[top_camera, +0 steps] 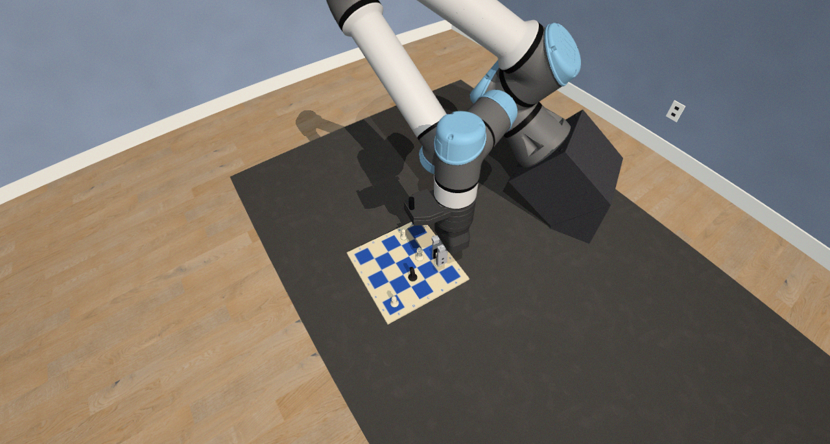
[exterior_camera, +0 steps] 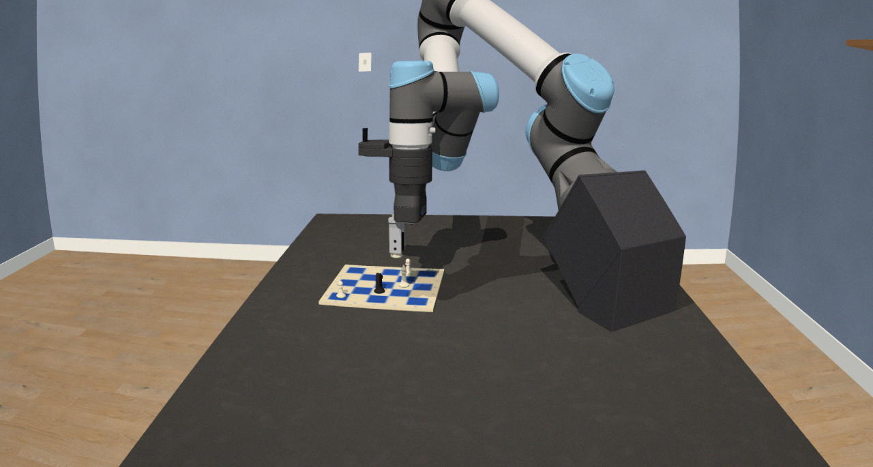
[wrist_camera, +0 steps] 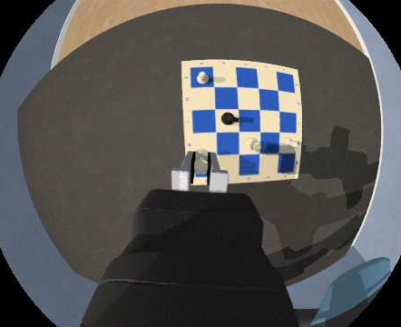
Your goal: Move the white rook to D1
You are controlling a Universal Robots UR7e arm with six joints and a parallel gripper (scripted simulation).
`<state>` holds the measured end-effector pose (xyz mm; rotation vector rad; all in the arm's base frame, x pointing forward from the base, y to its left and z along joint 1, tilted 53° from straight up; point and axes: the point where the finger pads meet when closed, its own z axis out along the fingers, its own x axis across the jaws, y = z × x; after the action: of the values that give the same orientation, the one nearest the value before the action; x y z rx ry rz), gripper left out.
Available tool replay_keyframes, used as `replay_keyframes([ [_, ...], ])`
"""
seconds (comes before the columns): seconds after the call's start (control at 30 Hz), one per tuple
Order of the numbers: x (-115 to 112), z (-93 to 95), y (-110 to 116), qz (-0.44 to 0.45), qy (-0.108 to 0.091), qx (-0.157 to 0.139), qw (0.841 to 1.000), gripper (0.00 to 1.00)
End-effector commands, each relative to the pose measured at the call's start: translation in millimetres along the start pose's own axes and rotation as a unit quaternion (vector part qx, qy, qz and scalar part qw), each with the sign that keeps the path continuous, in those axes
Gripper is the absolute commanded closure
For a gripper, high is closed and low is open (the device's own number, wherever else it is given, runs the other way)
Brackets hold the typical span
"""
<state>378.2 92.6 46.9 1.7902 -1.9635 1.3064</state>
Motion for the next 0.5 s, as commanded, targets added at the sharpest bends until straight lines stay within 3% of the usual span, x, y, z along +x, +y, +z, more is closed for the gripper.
replay_keyframes([
  [0.0,-0.3,-9.0,-0.6,0.0,0.001,0.0,1.0,1.0],
  [0.47,0.1,-11.4,1.1,-0.001,0.002,-0.002,1.0,1.0],
])
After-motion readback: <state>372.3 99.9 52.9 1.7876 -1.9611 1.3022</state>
